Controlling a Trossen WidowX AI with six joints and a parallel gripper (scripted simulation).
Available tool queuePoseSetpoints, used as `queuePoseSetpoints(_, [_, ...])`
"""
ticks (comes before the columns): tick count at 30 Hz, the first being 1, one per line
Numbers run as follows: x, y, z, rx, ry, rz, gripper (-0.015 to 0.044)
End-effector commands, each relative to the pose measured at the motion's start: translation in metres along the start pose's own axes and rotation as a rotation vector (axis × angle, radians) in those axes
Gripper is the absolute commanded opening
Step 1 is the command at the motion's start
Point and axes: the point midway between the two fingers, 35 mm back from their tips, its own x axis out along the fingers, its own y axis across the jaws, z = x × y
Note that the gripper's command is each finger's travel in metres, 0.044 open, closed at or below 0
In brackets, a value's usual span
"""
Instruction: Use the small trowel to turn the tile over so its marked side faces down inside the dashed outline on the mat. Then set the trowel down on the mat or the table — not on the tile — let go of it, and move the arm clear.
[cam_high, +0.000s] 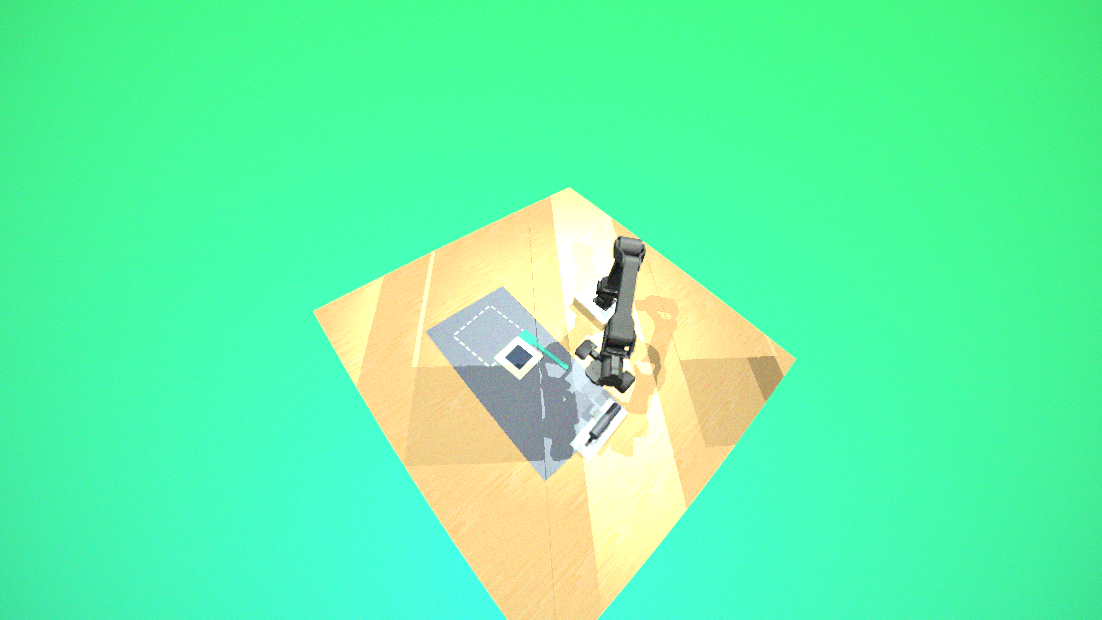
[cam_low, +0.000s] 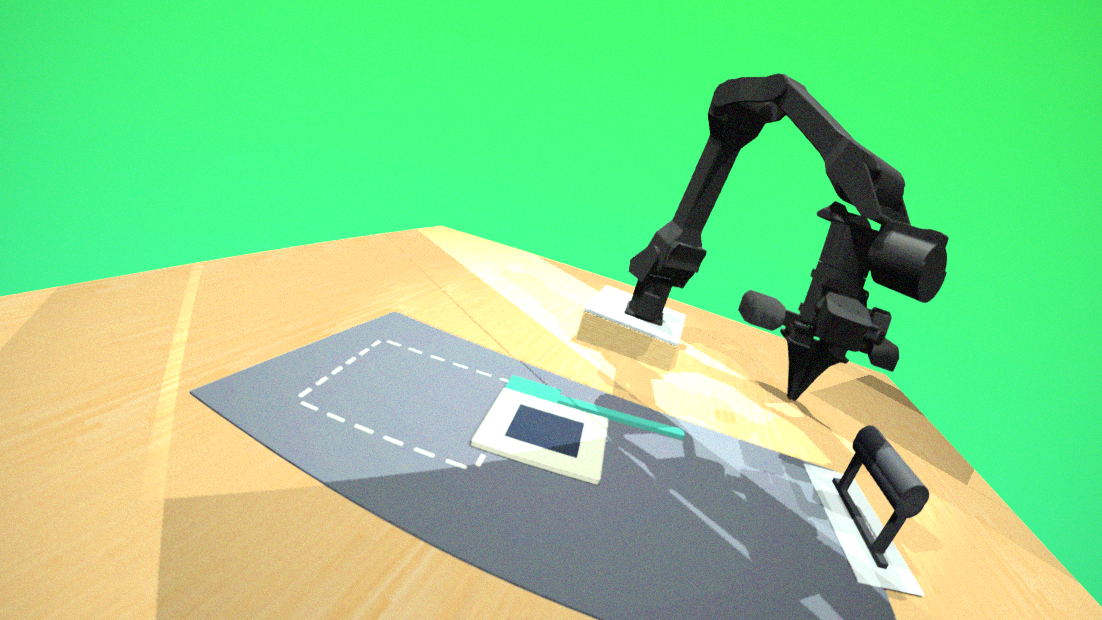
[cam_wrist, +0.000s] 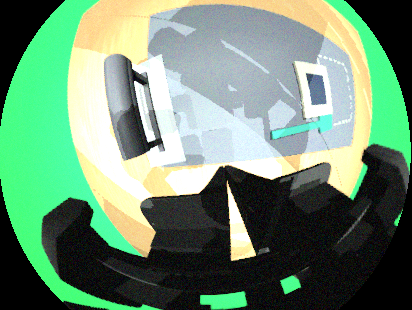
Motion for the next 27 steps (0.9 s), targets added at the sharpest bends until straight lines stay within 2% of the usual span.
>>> queuePoseSetpoints(1, [0.0,0.0,0.0,0.0,0.0,0.0,0.0053])
queuePoseSetpoints(3, [0.0,0.0,0.0,0.0,0.0,0.0,0.01])
queuePoseSetpoints(24, [0.0,0.0,0.0,0.0,0.0,0.0,0.01])
queuePoseSetpoints(27, [0.0,0.0,0.0,0.0,0.0,0.0,0.0021])
